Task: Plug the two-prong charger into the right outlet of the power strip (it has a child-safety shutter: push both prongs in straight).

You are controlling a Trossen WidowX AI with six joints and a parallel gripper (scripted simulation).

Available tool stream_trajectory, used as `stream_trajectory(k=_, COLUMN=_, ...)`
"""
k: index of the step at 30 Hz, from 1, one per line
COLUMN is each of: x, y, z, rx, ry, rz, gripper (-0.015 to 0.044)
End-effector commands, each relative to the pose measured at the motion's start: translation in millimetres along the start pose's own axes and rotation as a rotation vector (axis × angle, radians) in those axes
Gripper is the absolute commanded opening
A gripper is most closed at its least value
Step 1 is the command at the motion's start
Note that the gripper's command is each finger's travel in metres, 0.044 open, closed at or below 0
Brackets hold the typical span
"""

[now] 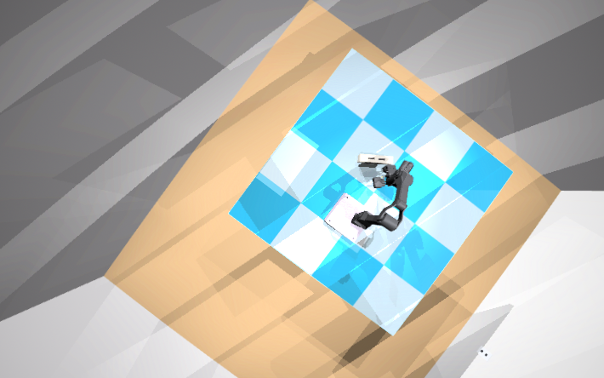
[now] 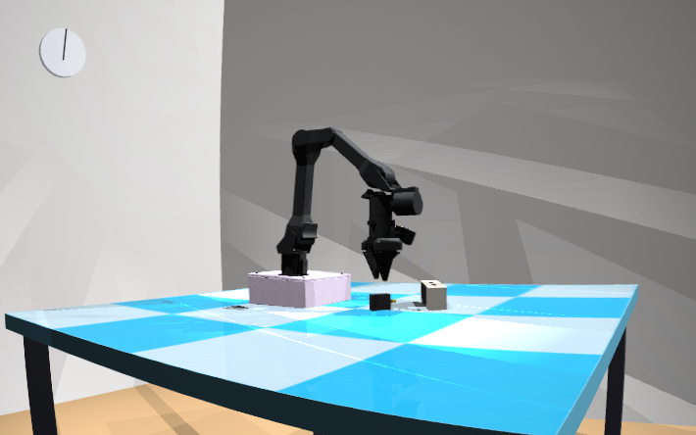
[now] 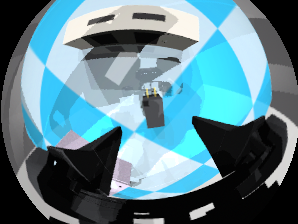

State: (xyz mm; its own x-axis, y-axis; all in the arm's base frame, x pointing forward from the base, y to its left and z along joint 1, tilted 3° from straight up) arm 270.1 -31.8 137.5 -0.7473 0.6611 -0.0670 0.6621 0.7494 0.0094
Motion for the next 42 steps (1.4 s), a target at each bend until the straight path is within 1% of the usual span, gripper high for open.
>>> stream_trajectory(k=1, x=-1, y=-1, z=4, rx=0.032, ry=0.028, rz=-0.006, gripper=0.044)
stream_trajectory(k=17, x=-2, y=0, z=23, rx=0.032, ry=0.028, rz=-0.006, gripper=0.044)
stream_trajectory(k=42, x=-2, y=1, z=63, rx=0.032, ry=0.028, rz=-0.006, gripper=0.044)
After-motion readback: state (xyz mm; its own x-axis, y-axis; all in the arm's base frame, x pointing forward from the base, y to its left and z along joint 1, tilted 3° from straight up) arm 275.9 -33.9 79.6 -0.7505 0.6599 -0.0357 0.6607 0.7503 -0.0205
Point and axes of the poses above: the point midway between the two fingers, 35 mm back from their tips, its own z axis out along the fingers, its own x axis across the jaws, y = z × x, the point moved 9 cm from there along -z, back along the fingers, and after that the axes turned 13 degrees about -z, right-handed, at the moved point
